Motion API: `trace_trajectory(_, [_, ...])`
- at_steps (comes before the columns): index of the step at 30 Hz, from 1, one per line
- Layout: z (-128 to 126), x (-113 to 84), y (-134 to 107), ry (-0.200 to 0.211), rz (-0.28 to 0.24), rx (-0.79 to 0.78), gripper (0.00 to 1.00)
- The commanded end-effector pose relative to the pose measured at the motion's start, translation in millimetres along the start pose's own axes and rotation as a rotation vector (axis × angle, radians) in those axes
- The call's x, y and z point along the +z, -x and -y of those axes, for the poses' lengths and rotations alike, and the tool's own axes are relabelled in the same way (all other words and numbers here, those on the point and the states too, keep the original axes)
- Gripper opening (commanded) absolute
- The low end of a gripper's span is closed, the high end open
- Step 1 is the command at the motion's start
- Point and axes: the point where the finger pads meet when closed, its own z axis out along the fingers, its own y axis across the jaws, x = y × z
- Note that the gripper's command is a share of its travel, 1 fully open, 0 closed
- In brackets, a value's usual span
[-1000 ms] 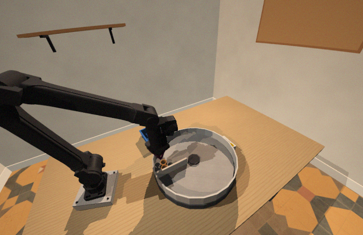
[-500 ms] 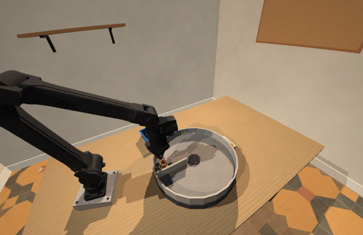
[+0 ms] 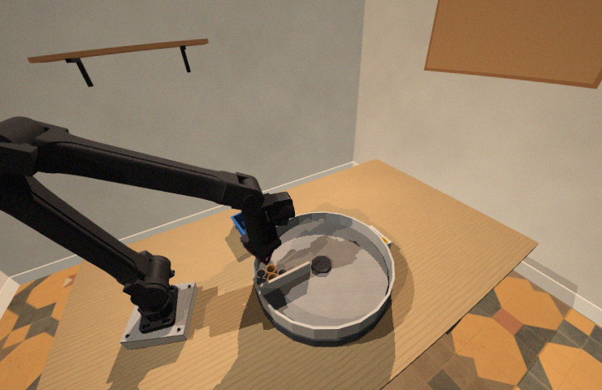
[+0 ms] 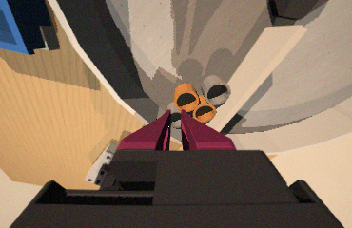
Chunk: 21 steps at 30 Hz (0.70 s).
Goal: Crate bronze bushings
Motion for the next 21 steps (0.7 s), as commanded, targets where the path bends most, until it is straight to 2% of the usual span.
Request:
trace_trajectory(1, [15.5, -18.2, 20.3, -0.021, 0.041, -0.003, 0.12])
trace_trajectory(21, [17.2, -20.2, 23.6, -0.021, 0.040, -0.003, 0.12])
